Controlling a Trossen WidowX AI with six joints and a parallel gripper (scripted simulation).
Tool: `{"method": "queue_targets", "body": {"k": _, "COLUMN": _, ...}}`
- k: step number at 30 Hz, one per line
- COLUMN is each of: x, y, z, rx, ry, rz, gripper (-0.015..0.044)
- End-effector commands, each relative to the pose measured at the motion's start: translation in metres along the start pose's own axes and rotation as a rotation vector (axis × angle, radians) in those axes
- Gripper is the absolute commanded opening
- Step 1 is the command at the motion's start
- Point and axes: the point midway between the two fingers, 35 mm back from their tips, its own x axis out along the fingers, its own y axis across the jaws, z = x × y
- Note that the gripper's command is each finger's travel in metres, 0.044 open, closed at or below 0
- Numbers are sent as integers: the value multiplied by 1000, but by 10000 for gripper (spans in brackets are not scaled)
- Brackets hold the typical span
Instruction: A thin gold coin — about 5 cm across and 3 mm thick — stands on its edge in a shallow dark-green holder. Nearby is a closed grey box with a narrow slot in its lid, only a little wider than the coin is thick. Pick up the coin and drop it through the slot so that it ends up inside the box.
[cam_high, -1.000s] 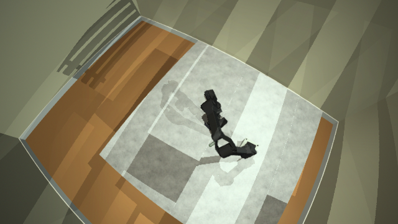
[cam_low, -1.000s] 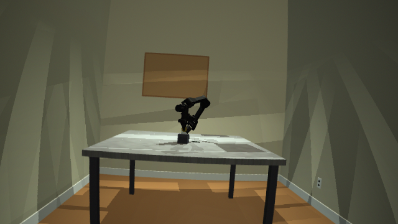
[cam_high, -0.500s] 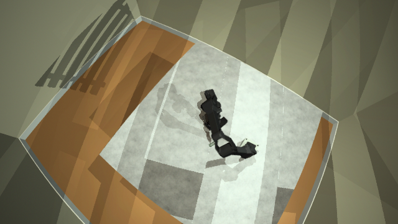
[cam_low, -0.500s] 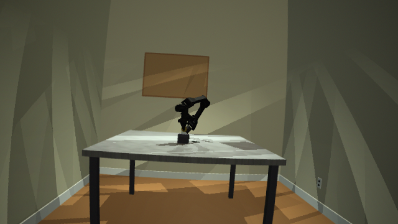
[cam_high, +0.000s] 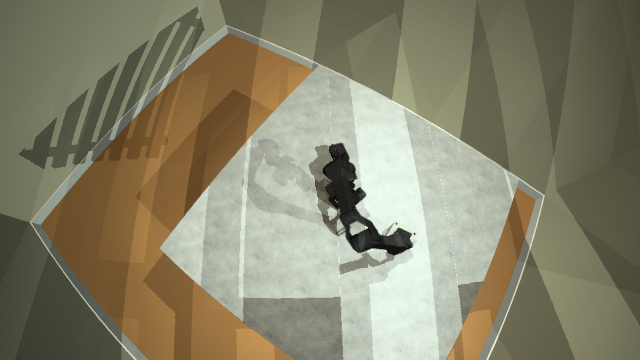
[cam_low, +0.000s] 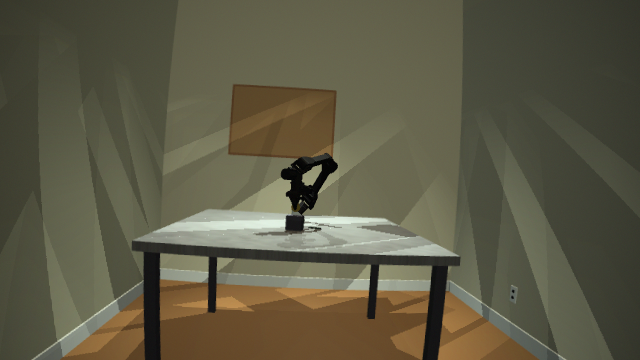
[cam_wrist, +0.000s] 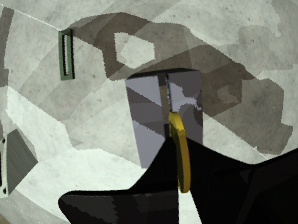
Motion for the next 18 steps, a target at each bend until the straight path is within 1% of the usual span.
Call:
{"method": "queue_targets", "body": {"k": 1, "x": 2, "y": 0, "z": 0, "rx": 2, "ry": 0, "rz": -1, "gripper": 0}}
{"method": "queue_targets", "body": {"k": 18, "x": 13, "y": 0, "z": 1, "rx": 4, "ry": 0, "rz": -1, "gripper": 0}}
